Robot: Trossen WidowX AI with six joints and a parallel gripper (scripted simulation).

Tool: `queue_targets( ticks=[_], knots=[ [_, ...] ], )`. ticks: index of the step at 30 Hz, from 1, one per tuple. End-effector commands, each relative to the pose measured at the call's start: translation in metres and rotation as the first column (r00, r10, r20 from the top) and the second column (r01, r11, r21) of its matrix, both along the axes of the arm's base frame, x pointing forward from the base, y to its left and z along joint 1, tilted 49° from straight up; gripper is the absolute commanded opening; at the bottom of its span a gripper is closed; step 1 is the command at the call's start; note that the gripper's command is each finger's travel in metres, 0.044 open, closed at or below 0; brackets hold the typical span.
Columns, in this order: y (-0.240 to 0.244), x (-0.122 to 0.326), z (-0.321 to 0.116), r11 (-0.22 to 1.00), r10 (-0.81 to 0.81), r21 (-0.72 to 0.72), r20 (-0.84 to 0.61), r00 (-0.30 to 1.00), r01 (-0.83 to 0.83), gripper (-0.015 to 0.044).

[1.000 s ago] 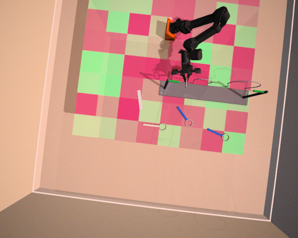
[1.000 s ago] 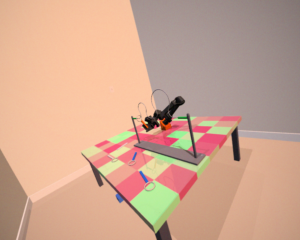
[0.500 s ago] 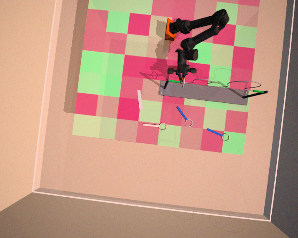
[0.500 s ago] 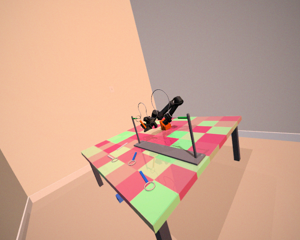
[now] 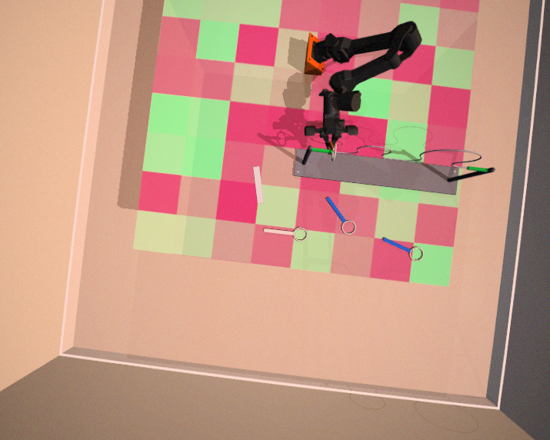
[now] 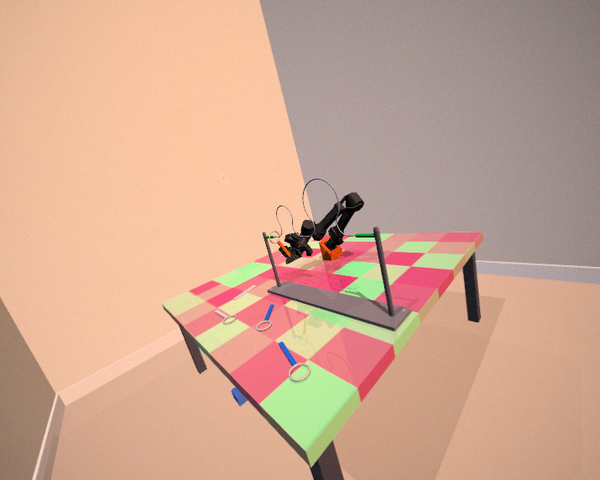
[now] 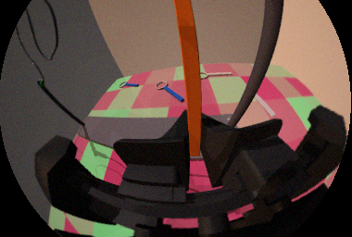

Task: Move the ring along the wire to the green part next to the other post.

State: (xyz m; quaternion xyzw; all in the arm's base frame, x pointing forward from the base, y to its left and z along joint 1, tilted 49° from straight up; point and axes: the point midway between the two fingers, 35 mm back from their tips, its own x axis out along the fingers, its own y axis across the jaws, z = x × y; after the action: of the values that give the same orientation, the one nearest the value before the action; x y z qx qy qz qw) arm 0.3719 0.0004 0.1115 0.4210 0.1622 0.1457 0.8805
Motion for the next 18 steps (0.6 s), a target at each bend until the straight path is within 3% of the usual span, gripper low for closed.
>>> queue_targets(
  ticks=[1, 18],
  knots=[
    [-0.003, 0.000, -0.004, 1.000, -0.001, -0.005, 0.001, 1.000, 0.001, -0.0150],
    [-0.015, 0.000, -0.017, 1.000, -0.002, -0.006, 0.002, 1.000, 0.002, -0.0150]
  ],
)
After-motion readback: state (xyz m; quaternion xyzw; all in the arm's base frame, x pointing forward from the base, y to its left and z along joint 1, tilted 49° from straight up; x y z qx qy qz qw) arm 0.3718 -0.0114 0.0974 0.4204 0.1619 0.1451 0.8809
